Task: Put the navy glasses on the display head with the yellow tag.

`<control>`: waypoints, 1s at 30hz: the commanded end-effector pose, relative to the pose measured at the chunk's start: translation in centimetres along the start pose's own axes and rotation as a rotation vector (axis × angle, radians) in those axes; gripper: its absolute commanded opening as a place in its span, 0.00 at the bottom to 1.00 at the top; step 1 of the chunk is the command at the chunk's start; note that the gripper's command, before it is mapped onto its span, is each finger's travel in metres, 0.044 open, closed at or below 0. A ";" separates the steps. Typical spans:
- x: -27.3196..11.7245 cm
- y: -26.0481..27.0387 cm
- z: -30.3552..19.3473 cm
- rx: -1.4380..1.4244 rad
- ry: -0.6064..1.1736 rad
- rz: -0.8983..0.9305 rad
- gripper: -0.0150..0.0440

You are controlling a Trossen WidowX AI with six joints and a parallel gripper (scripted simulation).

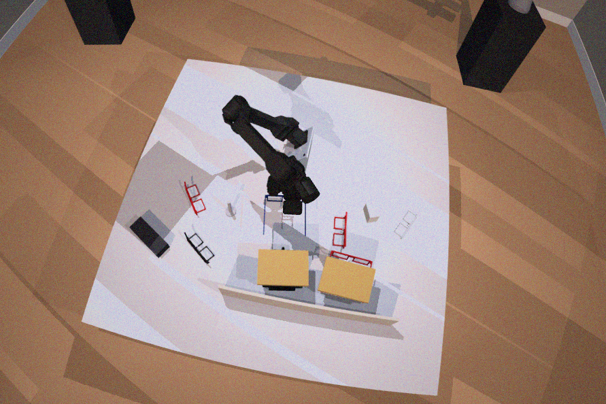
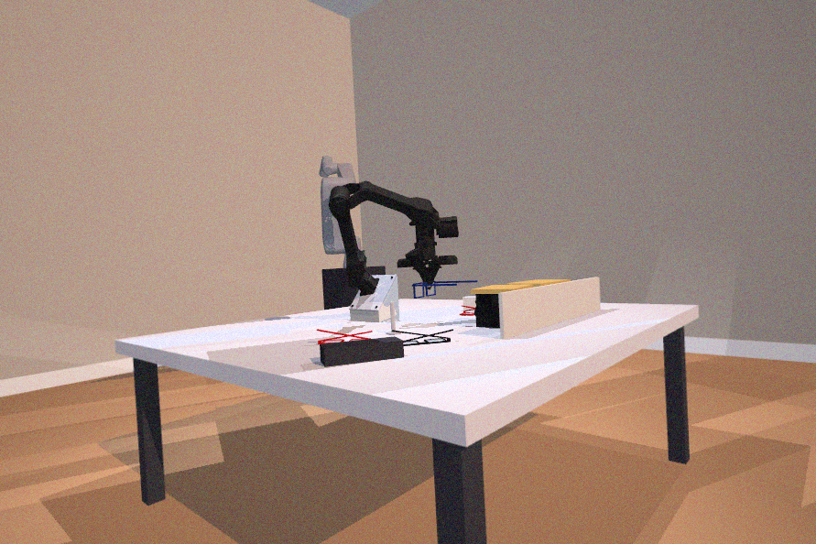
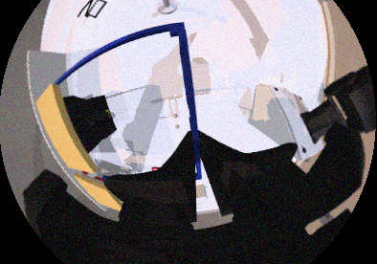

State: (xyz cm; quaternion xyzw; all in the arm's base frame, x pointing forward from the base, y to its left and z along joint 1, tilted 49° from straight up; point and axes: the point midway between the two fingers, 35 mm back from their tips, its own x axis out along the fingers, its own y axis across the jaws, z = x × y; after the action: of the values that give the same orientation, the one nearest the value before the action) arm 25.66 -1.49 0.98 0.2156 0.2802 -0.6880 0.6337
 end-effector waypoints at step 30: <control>3.3 0.3 0.2 -0.005 -0.008 0.001 0.25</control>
State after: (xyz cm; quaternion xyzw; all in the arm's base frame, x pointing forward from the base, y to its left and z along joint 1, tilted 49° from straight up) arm 25.28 -4.04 -1.00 0.2130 0.2803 -0.6890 0.6335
